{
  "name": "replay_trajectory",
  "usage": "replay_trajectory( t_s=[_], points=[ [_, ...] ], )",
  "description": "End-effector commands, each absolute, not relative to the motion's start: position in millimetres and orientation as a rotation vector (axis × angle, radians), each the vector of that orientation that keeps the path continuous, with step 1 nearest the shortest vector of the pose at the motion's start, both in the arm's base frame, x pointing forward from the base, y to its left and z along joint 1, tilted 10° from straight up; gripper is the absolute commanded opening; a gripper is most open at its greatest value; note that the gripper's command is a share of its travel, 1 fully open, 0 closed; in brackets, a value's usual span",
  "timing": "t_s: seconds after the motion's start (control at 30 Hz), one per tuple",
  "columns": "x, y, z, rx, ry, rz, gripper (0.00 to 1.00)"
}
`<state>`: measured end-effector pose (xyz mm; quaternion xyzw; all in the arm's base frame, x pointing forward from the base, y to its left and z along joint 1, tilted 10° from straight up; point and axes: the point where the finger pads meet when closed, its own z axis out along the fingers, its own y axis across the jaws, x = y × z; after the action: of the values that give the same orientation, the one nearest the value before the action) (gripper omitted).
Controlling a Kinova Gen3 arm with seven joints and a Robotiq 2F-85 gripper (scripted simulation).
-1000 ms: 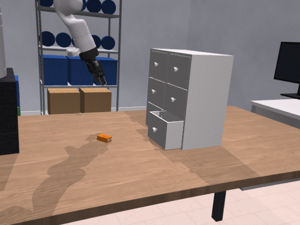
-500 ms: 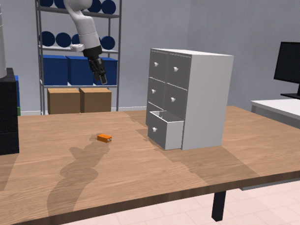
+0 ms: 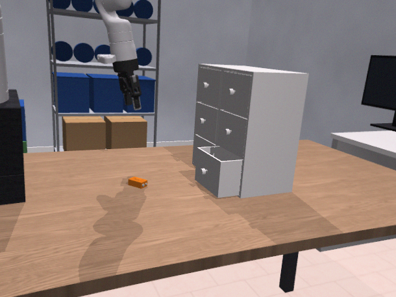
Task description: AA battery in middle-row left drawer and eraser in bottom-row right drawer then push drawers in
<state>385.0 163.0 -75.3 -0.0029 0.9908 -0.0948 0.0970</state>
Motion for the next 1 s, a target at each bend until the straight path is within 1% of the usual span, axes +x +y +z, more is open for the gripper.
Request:
replay_trajectory(
  t_s=[0.0, 0.97],
  points=[
    [390.2, 161.5, -72.9, 0.012, 2.933, -0.271, 1.0],
    [390.3, 162.3, -68.6, 0.032, 3.067, -0.281, 1.0]
  ],
)
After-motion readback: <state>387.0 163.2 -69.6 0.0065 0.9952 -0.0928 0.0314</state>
